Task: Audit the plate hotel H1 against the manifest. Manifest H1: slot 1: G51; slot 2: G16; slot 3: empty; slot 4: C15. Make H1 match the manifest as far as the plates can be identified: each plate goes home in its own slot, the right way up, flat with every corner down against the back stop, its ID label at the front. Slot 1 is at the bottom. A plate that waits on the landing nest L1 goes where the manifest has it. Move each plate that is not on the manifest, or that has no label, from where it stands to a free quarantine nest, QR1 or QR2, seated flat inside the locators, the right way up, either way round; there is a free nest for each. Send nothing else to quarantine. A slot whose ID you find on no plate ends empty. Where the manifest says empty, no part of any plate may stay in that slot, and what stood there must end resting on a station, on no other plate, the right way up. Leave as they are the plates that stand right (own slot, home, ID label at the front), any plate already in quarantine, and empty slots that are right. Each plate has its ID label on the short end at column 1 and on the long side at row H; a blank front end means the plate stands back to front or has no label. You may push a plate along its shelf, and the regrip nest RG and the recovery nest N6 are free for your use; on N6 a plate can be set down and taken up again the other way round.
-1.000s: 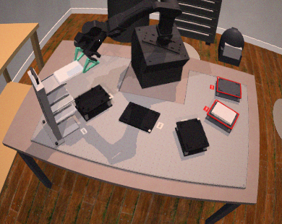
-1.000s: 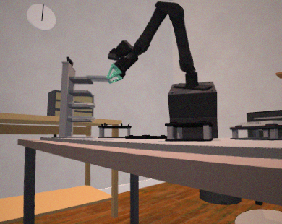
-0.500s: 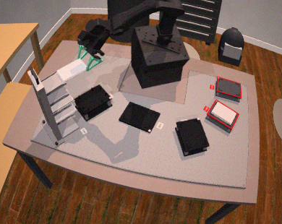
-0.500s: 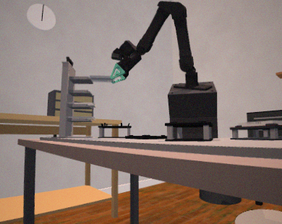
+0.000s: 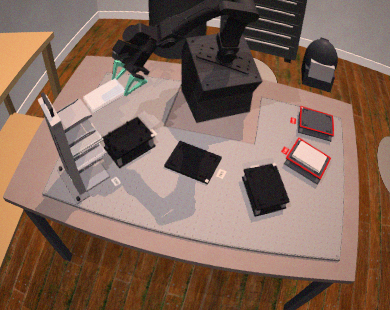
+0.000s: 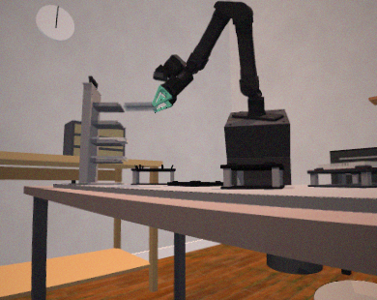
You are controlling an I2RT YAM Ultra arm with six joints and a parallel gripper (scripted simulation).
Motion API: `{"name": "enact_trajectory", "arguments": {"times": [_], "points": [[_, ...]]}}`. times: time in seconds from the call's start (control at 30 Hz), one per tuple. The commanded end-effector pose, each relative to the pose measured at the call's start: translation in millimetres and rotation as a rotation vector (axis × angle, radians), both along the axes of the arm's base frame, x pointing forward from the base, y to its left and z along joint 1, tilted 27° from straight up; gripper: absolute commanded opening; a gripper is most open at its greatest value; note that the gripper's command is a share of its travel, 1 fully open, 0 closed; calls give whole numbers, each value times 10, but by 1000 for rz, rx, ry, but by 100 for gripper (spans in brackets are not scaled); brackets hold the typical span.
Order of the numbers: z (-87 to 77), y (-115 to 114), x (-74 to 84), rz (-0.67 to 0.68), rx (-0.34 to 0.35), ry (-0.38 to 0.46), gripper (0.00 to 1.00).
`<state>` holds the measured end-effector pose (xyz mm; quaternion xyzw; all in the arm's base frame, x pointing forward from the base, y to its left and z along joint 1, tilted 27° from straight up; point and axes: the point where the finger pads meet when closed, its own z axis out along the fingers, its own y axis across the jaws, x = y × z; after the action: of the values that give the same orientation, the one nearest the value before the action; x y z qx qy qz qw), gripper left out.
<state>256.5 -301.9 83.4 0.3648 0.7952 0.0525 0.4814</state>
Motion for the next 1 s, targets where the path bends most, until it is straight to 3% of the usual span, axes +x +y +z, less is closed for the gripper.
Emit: {"name": "enact_trajectory", "arguments": {"times": [0.0,0.97], "points": [[98,-44,-43,-8,-32,-15,86],[-6,174,-263,-7,-31,-15,86]]}}
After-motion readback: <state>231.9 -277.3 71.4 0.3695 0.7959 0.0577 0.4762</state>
